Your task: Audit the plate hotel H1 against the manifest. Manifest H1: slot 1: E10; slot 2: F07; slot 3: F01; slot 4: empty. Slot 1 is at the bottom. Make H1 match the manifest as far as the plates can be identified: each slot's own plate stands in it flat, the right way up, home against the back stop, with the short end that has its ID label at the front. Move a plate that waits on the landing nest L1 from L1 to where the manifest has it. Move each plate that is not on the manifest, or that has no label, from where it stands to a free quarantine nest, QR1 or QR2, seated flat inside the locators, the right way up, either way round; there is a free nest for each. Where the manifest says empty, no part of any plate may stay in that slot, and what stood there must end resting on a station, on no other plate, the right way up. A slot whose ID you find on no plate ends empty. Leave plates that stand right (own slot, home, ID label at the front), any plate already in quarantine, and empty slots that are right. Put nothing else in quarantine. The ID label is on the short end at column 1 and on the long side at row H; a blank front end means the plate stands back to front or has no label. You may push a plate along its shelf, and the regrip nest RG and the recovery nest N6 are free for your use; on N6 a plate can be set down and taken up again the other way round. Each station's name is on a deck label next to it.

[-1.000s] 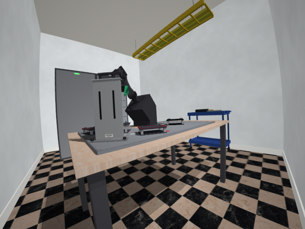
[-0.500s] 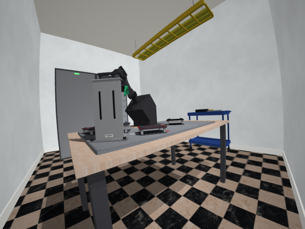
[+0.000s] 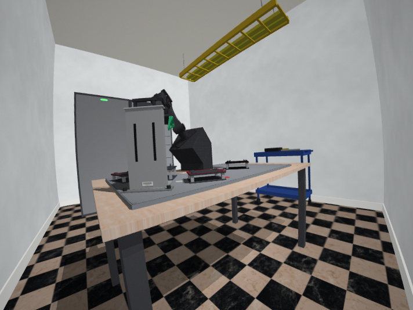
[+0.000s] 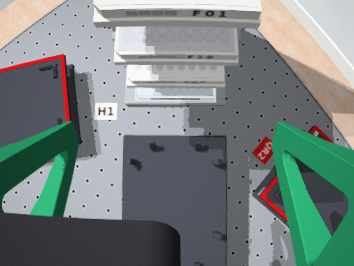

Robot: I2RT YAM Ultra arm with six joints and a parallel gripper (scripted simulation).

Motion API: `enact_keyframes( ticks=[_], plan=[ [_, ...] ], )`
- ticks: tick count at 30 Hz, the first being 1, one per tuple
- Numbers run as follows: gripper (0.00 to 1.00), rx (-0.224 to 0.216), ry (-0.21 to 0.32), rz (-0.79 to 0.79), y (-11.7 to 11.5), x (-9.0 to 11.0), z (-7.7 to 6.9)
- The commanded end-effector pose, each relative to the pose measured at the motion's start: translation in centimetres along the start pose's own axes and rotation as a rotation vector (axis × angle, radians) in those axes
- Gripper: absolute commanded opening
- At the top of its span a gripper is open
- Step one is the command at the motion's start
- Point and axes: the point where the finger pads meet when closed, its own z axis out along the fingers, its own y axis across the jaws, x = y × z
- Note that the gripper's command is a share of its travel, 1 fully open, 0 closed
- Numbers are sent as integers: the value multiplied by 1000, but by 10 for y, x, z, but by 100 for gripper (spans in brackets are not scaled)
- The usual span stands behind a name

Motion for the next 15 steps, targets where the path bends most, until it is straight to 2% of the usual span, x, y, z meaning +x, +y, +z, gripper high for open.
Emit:
enact_keyframes(
  ticks=[1, 3, 4, 5, 7, 9, 10, 11, 15],
  plan=[
    [100, 2, -28, 4, -3, -10, -1],
    [100, 2, -28, 4, -3, -10, -1],
    [100, 23, -75, 12, -12, -24, -8],
    [100, 13, -42, 5, -5, -7, -6],
    [100, 0, -13, -2, -1, 4, -8],
    [100, 0, -13, -2, -1, 4, -8],
    [100, -5, -36, 1, -2, -5, -11],
    [100, -5, -23, -1, 0, 4, -10],
    [100, -1, -11, -3, -1, 12, -14]
  ],
)
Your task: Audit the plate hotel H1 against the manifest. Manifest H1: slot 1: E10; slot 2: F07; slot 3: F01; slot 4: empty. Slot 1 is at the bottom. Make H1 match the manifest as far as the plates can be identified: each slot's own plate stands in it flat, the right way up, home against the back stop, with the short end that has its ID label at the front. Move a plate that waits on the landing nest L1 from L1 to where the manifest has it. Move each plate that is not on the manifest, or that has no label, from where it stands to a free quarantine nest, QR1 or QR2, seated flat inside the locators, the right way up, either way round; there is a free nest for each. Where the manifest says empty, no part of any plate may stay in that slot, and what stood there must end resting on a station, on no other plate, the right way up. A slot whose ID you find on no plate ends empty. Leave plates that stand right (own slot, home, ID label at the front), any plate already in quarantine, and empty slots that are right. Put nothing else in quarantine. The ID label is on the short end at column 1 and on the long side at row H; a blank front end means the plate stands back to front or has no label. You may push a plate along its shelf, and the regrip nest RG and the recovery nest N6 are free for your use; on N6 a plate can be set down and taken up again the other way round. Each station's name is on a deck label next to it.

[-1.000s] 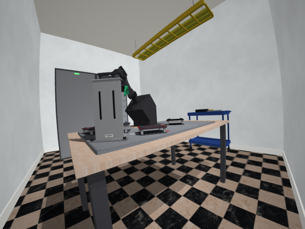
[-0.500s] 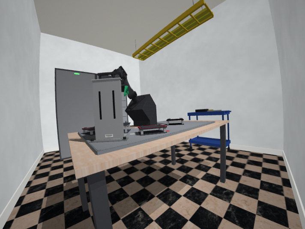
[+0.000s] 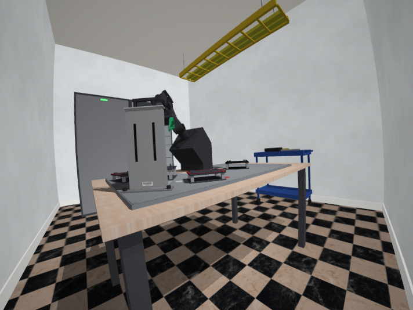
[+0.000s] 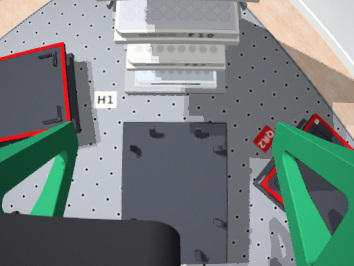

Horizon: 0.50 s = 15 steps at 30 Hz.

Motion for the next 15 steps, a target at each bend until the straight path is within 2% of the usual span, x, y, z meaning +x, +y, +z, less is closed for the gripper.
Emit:
enact_keyframes(
  ticks=[1, 8, 9, 11, 12, 13, 15],
  plan=[
    [100, -2, -21, -2, -1, 1, -9],
    [100, -2, -21, -1, -1, 9, -17],
    [100, 5, -52, 4, -6, -5, -20],
    [100, 5, -52, 4, -6, -5, -20],
    [100, 9, -76, 9, -8, -14, -21],
    [100, 12, -53, 5, -6, 0, -17],
    [100, -2, -23, -1, -1, 12, -9]
  ],
)
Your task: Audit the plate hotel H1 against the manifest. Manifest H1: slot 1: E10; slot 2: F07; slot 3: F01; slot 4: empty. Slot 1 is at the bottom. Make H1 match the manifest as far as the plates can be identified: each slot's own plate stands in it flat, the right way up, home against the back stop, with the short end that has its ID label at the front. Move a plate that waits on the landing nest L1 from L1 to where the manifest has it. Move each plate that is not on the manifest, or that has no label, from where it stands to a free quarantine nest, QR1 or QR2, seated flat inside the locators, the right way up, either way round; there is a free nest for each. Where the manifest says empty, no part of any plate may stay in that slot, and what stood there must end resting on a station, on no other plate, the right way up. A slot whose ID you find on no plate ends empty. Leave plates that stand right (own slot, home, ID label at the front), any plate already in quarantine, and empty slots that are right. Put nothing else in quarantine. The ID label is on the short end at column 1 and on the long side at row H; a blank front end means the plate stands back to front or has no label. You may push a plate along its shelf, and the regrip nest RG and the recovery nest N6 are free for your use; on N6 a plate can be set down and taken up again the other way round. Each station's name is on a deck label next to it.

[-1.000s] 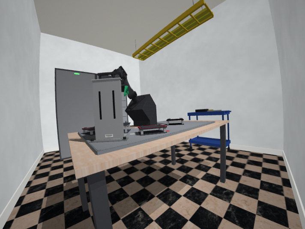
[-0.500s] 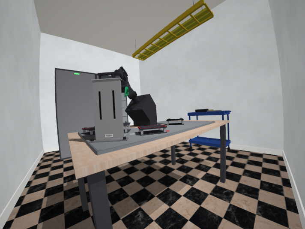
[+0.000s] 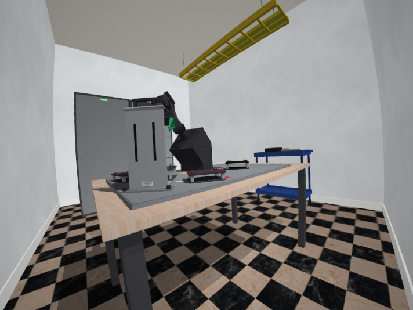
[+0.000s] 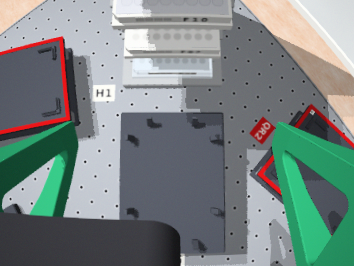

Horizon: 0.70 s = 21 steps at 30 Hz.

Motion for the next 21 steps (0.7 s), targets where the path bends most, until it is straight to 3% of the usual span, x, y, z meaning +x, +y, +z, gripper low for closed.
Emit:
enact_keyframes(
  ticks=[1, 13, 14, 16, 21],
  plan=[
    [100, -13, 1, -7, 3, 7, 6],
    [100, -12, -1, -5, 3, 18, 17],
    [100, 3, -37, -1, -5, 2, 17],
    [100, -13, 1, -4, 3, 23, 21],
    [100, -13, 1, -5, 3, 29, 26]
  ],
)
